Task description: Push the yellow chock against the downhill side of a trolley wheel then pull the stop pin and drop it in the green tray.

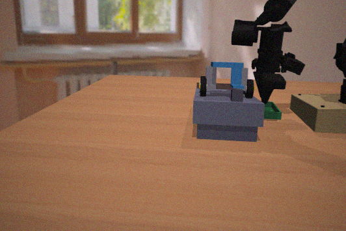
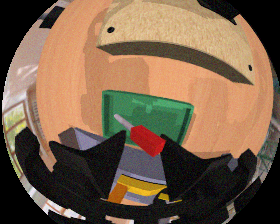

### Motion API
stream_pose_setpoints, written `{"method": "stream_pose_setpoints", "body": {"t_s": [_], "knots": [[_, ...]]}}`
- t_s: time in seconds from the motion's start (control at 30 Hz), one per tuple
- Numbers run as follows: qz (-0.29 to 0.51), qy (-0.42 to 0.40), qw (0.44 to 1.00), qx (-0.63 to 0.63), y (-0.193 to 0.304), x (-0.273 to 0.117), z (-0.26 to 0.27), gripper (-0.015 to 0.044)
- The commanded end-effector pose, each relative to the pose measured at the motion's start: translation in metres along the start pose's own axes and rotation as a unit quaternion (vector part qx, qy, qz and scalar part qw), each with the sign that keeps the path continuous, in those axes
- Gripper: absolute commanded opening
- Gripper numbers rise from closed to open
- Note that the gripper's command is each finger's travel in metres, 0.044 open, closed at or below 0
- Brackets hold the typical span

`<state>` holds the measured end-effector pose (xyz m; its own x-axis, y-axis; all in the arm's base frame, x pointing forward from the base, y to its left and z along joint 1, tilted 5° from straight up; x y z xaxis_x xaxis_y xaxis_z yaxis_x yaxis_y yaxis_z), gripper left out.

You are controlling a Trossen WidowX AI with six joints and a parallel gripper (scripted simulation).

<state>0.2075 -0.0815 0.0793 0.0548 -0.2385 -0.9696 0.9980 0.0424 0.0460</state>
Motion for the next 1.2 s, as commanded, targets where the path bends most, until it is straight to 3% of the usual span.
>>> {"method": "stream_pose_setpoints", "body": {"t_s": [0.0,0.37,0.57,0.97,1.1,1.17], "knots": [[-0.002,-0.002,1.000,0.001,0.000,0.002,-0.002,0.0190],[-0.002,-0.001,1.000,0.001,0.000,0.006,-0.007,0.0190],[0.001,0.000,1.000,0.000,0.001,0.004,-0.005,0.0340],[-0.002,-0.001,1.000,0.001,-0.003,-0.018,-0.004,0.0340],[-0.002,-0.001,1.000,0.001,-0.004,-0.027,-0.003,0.0440],[-0.002,-0.001,1.000,0.001,-0.005,-0.032,-0.003,0.0440]]}}
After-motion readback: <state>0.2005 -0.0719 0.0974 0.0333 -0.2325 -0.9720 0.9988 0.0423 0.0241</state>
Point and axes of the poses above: the point midway between the two fingers, 35 mm back from their tips, its own x axis out along the fingers, its own z axis across the jaws, y = z × x, the point moved 5 cm from there along -x, back along the fingers, and after that the axes turned 8 degrees about -x, right-handed, at the moved point
